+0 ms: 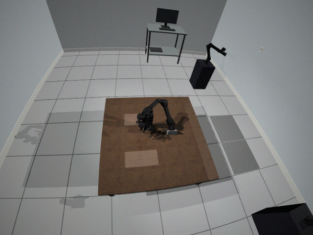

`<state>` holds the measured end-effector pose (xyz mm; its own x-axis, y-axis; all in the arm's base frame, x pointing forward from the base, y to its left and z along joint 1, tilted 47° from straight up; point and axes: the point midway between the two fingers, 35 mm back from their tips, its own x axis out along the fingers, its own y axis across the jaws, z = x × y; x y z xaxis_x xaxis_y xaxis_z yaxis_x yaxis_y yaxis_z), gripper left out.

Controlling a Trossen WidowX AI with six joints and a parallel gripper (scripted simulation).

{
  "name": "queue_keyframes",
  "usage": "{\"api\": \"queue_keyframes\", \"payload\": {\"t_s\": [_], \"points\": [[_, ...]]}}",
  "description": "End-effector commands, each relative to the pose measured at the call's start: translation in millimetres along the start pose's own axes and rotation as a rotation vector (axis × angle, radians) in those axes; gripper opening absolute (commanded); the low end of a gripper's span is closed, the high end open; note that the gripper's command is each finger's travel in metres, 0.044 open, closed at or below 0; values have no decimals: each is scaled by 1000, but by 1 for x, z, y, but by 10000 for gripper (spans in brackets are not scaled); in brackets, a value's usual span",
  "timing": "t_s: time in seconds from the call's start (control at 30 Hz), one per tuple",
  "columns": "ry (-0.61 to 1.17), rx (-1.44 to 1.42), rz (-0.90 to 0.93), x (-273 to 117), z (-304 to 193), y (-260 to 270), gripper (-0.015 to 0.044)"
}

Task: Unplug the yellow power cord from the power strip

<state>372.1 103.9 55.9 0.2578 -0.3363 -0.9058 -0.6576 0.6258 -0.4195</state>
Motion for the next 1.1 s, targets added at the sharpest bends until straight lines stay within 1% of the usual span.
{"api": "queue_keyframes", "payload": {"t_s": [0.0,0.13,0.2,0.63,1.07], "points": [[199,-251,5,11,-35,23,160],[494,-656,45,13,-86,43,160],[543,-727,56,12,-94,45,160],[543,-727,56,12,-94,44,160],[544,-728,56,3,-106,30,160]]}}
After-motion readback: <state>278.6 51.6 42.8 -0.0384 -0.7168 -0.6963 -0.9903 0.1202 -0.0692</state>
